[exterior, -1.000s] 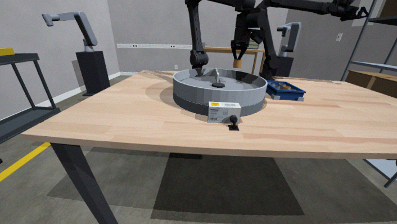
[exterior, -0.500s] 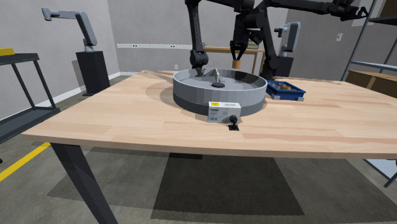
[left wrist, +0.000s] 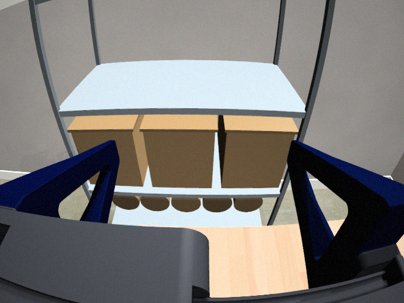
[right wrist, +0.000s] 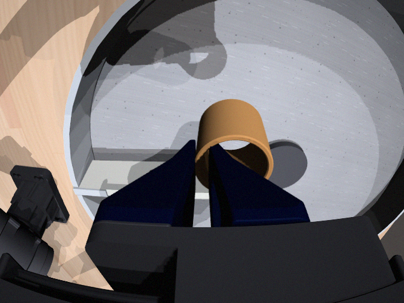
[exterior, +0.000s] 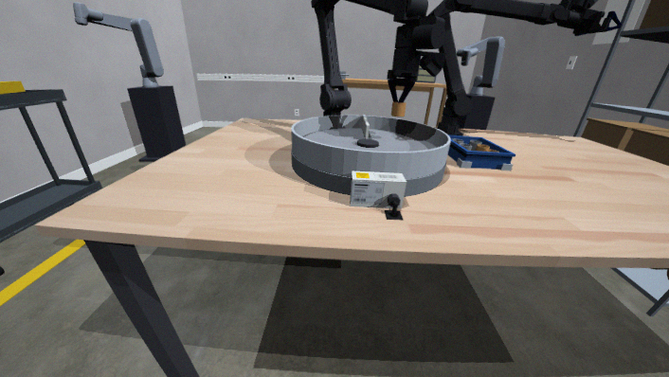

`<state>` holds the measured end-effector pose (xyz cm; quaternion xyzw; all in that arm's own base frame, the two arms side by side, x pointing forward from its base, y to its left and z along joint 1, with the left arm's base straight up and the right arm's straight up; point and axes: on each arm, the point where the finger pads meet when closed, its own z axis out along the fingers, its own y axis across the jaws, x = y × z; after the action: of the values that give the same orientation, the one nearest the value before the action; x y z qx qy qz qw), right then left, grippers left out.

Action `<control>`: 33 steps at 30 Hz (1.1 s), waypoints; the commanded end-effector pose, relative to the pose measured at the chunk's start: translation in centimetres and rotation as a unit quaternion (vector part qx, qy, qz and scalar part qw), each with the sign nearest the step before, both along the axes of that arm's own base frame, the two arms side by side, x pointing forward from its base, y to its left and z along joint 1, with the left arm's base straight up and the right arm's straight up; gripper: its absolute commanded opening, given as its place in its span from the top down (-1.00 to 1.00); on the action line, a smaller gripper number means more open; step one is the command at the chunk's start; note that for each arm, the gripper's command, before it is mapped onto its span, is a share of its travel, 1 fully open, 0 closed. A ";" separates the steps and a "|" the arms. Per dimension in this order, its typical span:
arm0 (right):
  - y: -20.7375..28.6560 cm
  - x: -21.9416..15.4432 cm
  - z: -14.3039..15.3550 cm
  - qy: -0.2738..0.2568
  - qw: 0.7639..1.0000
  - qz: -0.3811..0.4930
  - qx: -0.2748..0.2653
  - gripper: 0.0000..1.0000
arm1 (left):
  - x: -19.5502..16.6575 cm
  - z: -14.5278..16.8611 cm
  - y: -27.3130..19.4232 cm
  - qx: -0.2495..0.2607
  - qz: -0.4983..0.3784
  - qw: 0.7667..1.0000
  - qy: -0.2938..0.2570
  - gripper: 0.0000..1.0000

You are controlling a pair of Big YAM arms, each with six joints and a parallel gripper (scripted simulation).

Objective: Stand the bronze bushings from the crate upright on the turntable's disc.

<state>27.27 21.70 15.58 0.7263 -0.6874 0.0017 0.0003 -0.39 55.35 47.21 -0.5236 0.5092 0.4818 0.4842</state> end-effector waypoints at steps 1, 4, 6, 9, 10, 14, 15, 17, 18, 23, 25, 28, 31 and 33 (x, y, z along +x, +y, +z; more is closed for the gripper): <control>0.3 0.2 -1.5 0.001 1.000 0.005 0.002 1.00 | -0.5 2.8 -0.9 0.033 0.002 0.999 0.009 -1.00; 0.3 0.2 -2.0 0.001 1.000 0.005 0.002 1.00 | -0.5 2.8 -0.9 0.033 0.002 0.999 0.009 -1.00; 1.3 1.4 0.7 -0.029 0.999 0.005 0.026 1.00 | -0.5 2.8 -0.9 0.033 0.002 0.999 0.009 -1.00; 1.3 1.4 0.8 -0.027 0.999 0.005 0.025 1.00 | -0.5 2.8 -0.9 0.033 0.002 0.999 0.009 -1.00; 1.3 1.3 0.8 -0.027 0.999 0.005 0.024 1.00 | -0.5 2.8 -0.9 0.033 0.002 0.999 0.009 -1.00; 1.3 1.3 0.8 -0.027 0.999 0.005 0.024 1.00 | -0.5 2.8 -0.9 0.033 0.002 0.999 0.009 -1.00; 1.3 1.3 0.8 -0.027 0.999 0.005 0.024 1.00 | -0.5 2.8 -0.9 0.033 0.002 0.999 0.009 -1.00; 1.3 1.3 0.8 -0.027 0.999 0.005 0.024 1.00 | -0.5 2.8 -0.9 0.033 0.002 0.999 0.009 -1.00; 1.3 1.3 0.8 -0.027 0.999 0.005 0.024 1.00 | -0.5 2.8 -0.9 0.033 0.002 0.999 0.009 -1.00; 1.0 1.0 0.1 -0.023 0.999 0.004 0.022 1.00 | -0.5 2.8 -0.9 0.033 0.002 0.999 0.009 -1.00; 0.6 0.5 -0.9 -0.013 1.000 0.004 0.014 1.00 | -0.5 2.8 -0.9 0.033 0.002 0.999 0.009 -1.00; 0.3 0.2 -2.1 -0.004 1.000 0.004 0.006 1.00 | -0.5 2.8 -0.9 0.033 0.002 0.999 0.009 -1.00; 1.4 1.5 -0.8 -0.018 1.000 0.004 0.018 1.00 | -0.5 2.8 -0.9 0.033 0.002 0.999 0.009 -1.00; 0.4 0.2 -2.7 0.000 1.000 0.004 0.003 1.00 | -0.5 2.8 -0.9 0.033 0.002 0.999 0.009 -1.00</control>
<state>27.18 21.63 13.20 0.7265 -0.6872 0.0013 0.0031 -0.39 55.35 47.21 -0.5235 0.5092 0.4818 0.4842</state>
